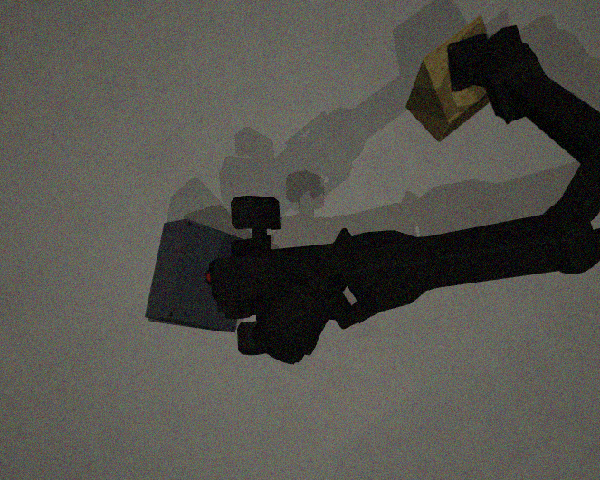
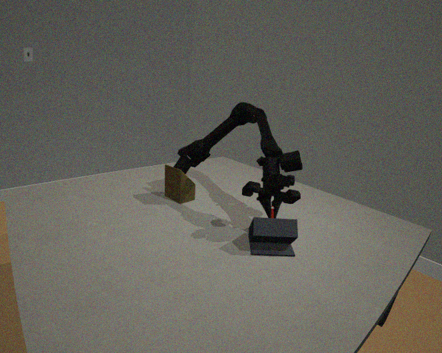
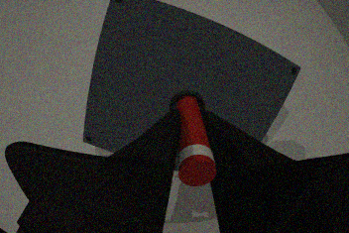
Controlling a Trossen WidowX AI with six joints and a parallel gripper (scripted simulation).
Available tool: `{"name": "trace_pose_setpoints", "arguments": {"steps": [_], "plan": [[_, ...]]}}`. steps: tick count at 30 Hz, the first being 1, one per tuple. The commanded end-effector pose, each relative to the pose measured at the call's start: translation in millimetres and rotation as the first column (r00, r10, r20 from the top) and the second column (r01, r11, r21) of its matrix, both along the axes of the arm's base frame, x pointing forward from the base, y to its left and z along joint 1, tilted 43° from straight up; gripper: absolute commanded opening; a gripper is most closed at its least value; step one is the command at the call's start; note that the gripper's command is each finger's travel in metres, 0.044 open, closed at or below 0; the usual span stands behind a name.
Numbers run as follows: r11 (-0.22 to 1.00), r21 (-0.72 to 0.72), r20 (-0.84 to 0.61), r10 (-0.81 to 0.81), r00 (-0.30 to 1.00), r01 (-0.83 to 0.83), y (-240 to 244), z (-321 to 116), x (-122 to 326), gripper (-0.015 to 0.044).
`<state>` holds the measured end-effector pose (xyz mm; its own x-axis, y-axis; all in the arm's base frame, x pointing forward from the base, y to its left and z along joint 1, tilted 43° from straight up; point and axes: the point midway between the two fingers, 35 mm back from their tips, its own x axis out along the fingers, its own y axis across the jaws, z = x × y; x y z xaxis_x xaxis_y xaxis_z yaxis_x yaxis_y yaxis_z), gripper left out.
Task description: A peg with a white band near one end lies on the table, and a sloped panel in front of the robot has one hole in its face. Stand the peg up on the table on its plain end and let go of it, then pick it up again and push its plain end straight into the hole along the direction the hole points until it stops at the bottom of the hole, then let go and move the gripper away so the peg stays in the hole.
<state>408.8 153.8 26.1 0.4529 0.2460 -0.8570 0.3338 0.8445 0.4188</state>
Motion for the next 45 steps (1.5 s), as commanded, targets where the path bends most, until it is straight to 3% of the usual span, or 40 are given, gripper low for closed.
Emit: {"name": "trace_pose_setpoints", "arguments": {"steps": [1,15,32,45], "plan": [[1.0,0.001,0.004,-0.004,1.0,0.004,0.6,-0.4,1.8,0.0],[1.0,0.0,0.0,0.0,1.0,0.0,0.5,-1.6,1.2,0.0],[1.0,0.0,0.0,0.0,1.0,0.0,-0.3,1.8,-0.1,0.044],[1.0,-0.001,0.001,-0.002,1.0,0.002,-4.6,20.1,-7.0,0.044]]}}
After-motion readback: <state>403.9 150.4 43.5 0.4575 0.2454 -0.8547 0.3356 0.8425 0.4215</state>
